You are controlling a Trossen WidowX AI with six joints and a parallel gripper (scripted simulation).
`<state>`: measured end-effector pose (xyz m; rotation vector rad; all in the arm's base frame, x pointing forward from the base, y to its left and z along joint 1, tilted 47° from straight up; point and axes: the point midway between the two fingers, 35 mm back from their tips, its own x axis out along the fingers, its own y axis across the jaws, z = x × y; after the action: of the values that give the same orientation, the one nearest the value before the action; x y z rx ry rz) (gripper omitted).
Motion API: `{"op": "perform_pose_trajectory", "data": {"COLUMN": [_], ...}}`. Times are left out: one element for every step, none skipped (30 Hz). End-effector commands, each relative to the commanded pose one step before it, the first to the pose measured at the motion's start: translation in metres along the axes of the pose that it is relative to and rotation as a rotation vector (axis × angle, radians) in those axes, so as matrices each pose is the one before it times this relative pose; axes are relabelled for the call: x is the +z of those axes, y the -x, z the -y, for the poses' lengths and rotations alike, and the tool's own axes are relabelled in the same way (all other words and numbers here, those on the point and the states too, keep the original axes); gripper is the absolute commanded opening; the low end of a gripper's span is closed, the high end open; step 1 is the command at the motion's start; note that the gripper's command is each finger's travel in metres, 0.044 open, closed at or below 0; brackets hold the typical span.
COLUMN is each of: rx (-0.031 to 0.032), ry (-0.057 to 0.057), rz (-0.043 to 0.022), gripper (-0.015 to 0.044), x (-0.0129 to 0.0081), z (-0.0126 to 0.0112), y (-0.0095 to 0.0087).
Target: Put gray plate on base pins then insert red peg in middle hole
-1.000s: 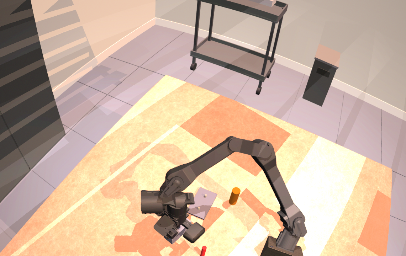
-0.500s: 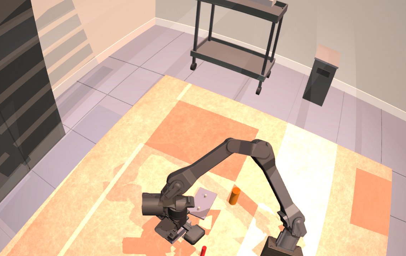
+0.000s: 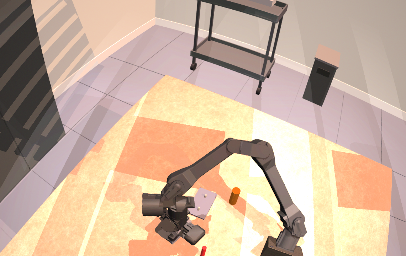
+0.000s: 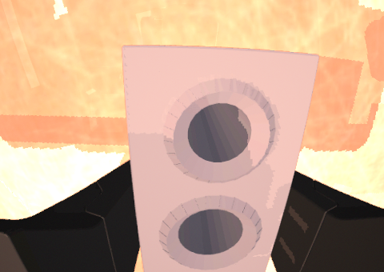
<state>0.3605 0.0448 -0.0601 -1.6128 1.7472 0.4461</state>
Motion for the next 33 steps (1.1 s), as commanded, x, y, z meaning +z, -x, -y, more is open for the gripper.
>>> {"op": "perform_pose_trajectory", "data": {"rx": [-0.00345, 0.00005, 0.00006, 0.00006, 0.00007, 0.00007, 0.00007, 0.00008, 0.00008, 0.00008, 0.00008, 0.00009, 0.00009, 0.00009, 0.00009, 0.00009, 0.00009, 0.00009, 0.00009, 0.00009, 0.00009, 0.00009, 0.00009, 0.00009, 0.00009, 0.00008, 0.00008, -0.00041, -0.00019, -0.00019, -0.0001, -0.00009, -0.00002], "ry": [0.0029, 0.0001, 0.0001, 0.0001, 0.0001, 0.0001, 0.0001, 0.0001, 0.0001, 0.0001, 0.0001, 0.0001, 0.0001, 0.0001, 0.0001, 0.0001, 0.0001, 0.0001, 0.0001, 0.0001, 0.0, 0.0, 0.0, 0.0, 0.0, 0.0, 0.0, 0.0006, 0.0003, 0.0003, 0.0002, 0.0002, 0.0001], "rz": [0.00079, 0.00063, 0.0006, 0.00058, 0.00055, 0.00052, 0.00049, 0.00046, 0.00043, 0.00041, 0.00038, 0.00035, 0.00032, 0.00029, 0.00026, 0.00023, 0.00021, 0.00018, 0.00015, 0.00012, 0.00009, 0.00006, 0.00003, 0.0, -0.00002, -0.00005, -0.00008, -0.0001, -0.00012, -0.00014, -0.00016, -0.00018, -0.0002], "gripper": [0.0, 0.0, 0.0, 0.0, 0.0, 0.0, 0.0, 0.0, 0.0, 0.0, 0.0, 0.0, 0.0, 0.0, 0.0, 0.0, 0.0, 0.0, 0.0, 0.0, 0.0, 0.0, 0.0, 0.0, 0.0, 0.0, 0.0, 0.0, 0.0, 0.0, 0.0, 0.0, 0.0], "x": [0.00109, 0.00041, 0.00039, 0.00037, 0.00035, 0.00033, 0.00031, 0.00028, 0.00026, 0.00024, 0.00022, 0.0002, 0.00018, 0.00015, 0.00013, 0.00011, 0.00009, 0.00006, 0.00004, 0.00002, -0.00001, -0.00003, -0.00006, -0.00008, -0.00011, -0.00013, -0.00016, -0.00023, -0.00022, -0.00023, -0.00024, -0.00026, -0.00027], "z": [0.00123, 0.00031, 0.00029, 0.00026, 0.00023, 0.00021, 0.00018, 0.00015, 0.00012, 0.0001, 0.00007, 0.00004, 0.00002, -0.00001, -0.00004, -0.00007, -0.00009, -0.00012, -0.00015, -0.00017, -0.0002, -0.00022, -0.00025, -0.00028, -0.0003, -0.00033, -0.00035, -0.00041, -0.00039, -0.00041, -0.00042, -0.00043, -0.00044], "y": [0.00704, 0.00304, 0.00305, 0.00306, 0.00307, 0.00308, 0.00309, 0.0031, 0.00311, 0.00312, 0.00312, 0.00313, 0.00314, 0.00314, 0.00315, 0.00316, 0.00316, 0.00317, 0.00317, 0.00318, 0.00318, 0.00318, 0.00319, 0.00319, 0.00319, 0.00319, 0.00319, 0.00306, 0.00292, 0.00292, 0.00288, 0.00287, 0.00284]}}
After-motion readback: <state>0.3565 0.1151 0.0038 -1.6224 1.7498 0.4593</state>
